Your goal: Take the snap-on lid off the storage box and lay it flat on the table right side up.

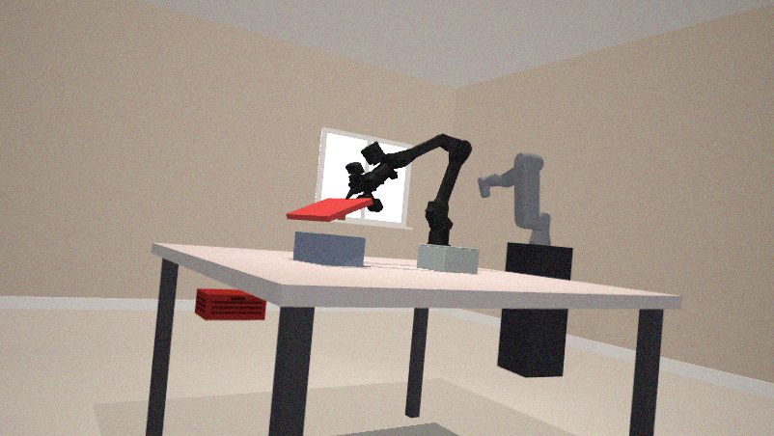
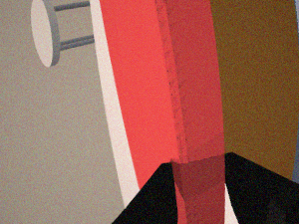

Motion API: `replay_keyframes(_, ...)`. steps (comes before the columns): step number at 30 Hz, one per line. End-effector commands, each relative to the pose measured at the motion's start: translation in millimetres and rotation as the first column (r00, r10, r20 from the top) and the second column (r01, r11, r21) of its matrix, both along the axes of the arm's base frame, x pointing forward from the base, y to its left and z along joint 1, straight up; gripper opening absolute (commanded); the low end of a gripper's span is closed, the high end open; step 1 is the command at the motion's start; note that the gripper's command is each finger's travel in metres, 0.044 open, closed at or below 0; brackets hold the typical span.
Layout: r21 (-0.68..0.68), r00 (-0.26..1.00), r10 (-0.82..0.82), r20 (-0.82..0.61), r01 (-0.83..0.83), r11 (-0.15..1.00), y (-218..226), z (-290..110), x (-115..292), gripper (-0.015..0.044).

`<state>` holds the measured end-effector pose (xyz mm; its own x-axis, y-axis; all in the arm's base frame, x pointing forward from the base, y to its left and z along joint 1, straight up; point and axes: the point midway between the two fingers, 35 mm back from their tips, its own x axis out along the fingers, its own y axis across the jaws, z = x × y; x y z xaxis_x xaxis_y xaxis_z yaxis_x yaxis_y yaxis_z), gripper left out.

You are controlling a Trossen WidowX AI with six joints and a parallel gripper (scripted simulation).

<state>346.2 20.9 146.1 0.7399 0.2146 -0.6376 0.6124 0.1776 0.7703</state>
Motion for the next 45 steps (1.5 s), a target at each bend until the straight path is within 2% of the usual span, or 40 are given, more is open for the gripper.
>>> replay_keyframes(1, -0.001, 1.000, -0.005, 0.012, 0.005, 1.000, -0.7, 9.5, 1.3, 0.0000)
replay_keyframes(26, -0.001, 1.000, -0.005, 0.012, 0.005, 1.000, -0.1, 38.3, 0.3, 0.0000)
replay_keyframes(45, 0.002, 1.000, -0.005, 0.011, 0.005, 1.000, 37.1, 32.4, -13.4, 0.0000)
